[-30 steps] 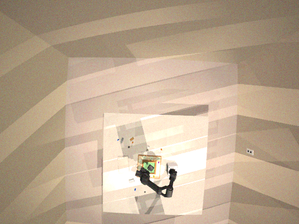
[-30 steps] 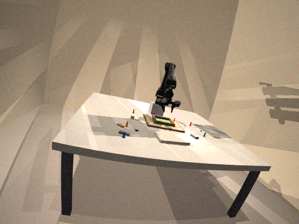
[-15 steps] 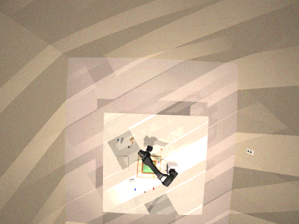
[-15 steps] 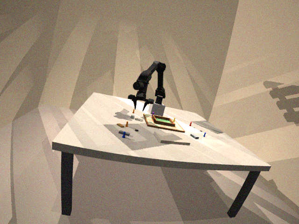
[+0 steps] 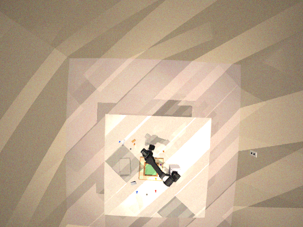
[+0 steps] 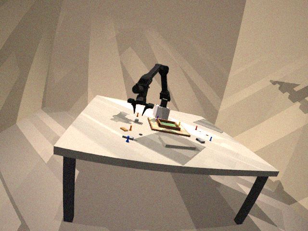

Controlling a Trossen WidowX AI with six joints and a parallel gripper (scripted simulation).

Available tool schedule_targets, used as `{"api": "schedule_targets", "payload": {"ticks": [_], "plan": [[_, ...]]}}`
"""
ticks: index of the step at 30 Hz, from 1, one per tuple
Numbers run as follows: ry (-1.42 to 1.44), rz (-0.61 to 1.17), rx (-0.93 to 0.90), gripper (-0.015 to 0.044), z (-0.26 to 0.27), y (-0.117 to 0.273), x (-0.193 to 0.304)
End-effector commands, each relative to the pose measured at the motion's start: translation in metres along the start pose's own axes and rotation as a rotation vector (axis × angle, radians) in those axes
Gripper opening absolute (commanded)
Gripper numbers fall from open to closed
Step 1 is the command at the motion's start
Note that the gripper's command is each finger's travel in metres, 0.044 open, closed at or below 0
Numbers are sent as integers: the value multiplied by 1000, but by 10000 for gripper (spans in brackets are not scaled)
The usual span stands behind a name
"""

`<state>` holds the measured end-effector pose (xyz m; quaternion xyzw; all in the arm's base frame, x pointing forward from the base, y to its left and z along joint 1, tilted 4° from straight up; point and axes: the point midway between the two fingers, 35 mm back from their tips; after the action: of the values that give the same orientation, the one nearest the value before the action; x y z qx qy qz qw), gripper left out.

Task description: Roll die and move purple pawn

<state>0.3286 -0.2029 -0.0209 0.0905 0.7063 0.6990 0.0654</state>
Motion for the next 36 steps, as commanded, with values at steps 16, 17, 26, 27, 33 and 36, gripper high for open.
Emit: {"api": "schedule_targets", "payload": {"ticks": [16,17,26,27,33,36], "plan": [[3,4,4,275,-1,-34,0],[3,4,4,275,-2,-35,0],[3,4,4,275,-2,-49,1],[3,4,4,275,-2,-49,1],[3,4,4,118,-2,-49,1],[3,4,4,97,-2,-49,1]]}}
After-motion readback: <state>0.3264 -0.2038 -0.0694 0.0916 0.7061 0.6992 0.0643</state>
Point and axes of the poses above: the point midway between the two fingers, 35 mm back from their tips, its own y axis back along the fingers, its own z axis across the jaws, x = y × z, and after that the axes turned 4 degrees about -y, right-handed
